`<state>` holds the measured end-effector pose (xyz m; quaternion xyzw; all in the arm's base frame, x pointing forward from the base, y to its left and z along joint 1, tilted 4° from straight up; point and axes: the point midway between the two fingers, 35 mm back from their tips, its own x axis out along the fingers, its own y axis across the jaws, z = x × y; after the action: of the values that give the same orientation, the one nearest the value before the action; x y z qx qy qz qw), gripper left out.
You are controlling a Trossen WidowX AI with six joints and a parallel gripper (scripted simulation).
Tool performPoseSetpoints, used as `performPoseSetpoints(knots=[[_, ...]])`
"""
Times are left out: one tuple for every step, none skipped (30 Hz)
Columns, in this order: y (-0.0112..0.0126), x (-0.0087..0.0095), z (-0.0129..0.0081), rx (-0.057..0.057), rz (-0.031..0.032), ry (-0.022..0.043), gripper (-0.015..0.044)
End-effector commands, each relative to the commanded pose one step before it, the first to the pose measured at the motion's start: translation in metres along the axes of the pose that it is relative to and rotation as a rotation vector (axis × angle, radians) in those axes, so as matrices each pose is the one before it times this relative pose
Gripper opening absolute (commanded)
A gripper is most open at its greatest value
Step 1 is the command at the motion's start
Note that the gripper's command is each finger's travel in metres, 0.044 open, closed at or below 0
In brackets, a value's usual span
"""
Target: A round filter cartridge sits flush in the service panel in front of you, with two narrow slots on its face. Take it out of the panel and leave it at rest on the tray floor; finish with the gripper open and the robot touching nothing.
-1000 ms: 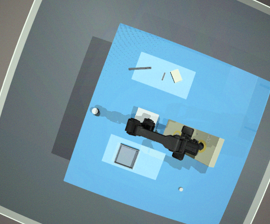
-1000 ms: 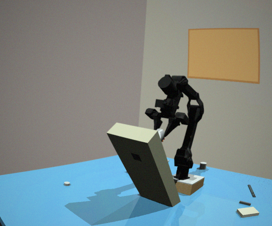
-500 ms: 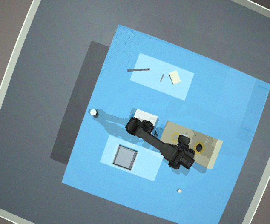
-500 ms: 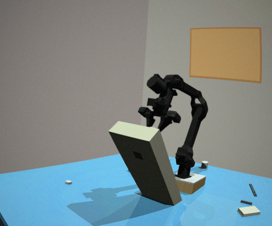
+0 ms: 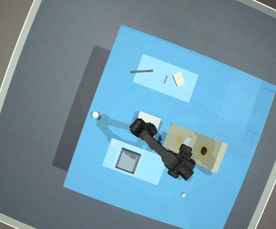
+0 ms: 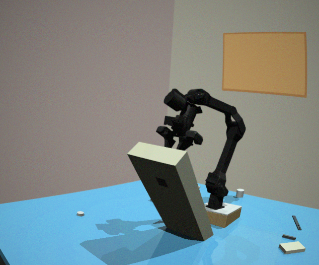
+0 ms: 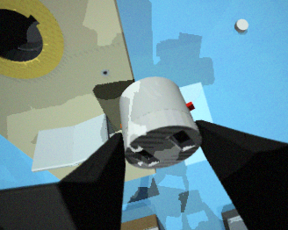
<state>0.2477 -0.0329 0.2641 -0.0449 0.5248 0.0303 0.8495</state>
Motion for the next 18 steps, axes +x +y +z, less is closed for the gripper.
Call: performPoseSetpoints(knots=[[-0.02136,0.00080,-0.00494,0.1059,-0.06199,-0.00325,0.0000],[-0.00519,0.00057,-0.00111,0.0255,-0.01437,0.00023,0.0000],[-0.00520,0.00059,-0.00107,0.0255,-0.01438,0.00018,0.0000],[-0.00521,0.00061,-0.00104,0.0255,-0.01440,0.00013,0.0000],[-0.00522,0.00062,-0.00100,0.0255,-0.01441,0.00009,0.0000],[-0.00523,0.00064,-0.00097,0.0255,-0.01443,0.00004,0.0000],[-0.00523,0.00066,-0.00093,0.0255,-0.01444,-0.00001,0.0000],[-0.00524,0.00068,-0.00090,0.0255,-0.01446,-0.00006,0.0000],[-0.00525,0.00070,-0.00086,0.0255,-0.01447,-0.00011,0.0000],[-0.00526,0.00072,-0.00083,0.0255,-0.01449,-0.00016,0.0000],[-0.00526,0.00074,-0.00079,0.0255,-0.01451,-0.00022,0.0000],[-0.00527,0.00076,-0.00075,0.0255,-0.01452,-0.00027,0.0000],[-0.00527,0.00078,-0.00072,0.0255,-0.01453,-0.00032,0.0000],[-0.00528,0.00080,-0.00068,0.0255,-0.01456,-0.00037,0.0000],[-0.00529,0.00082,-0.00065,0.0255,-0.01458,-0.00043,0.0000],[-0.00529,0.00084,-0.00061,0.0255,-0.01460,-0.00048,0.0000],[-0.00530,0.00086,-0.00057,0.0254,-0.01462,-0.00054,0.0000],[-0.00530,0.00087,-0.00054,0.0254,-0.01464,-0.00059,0.0000]])
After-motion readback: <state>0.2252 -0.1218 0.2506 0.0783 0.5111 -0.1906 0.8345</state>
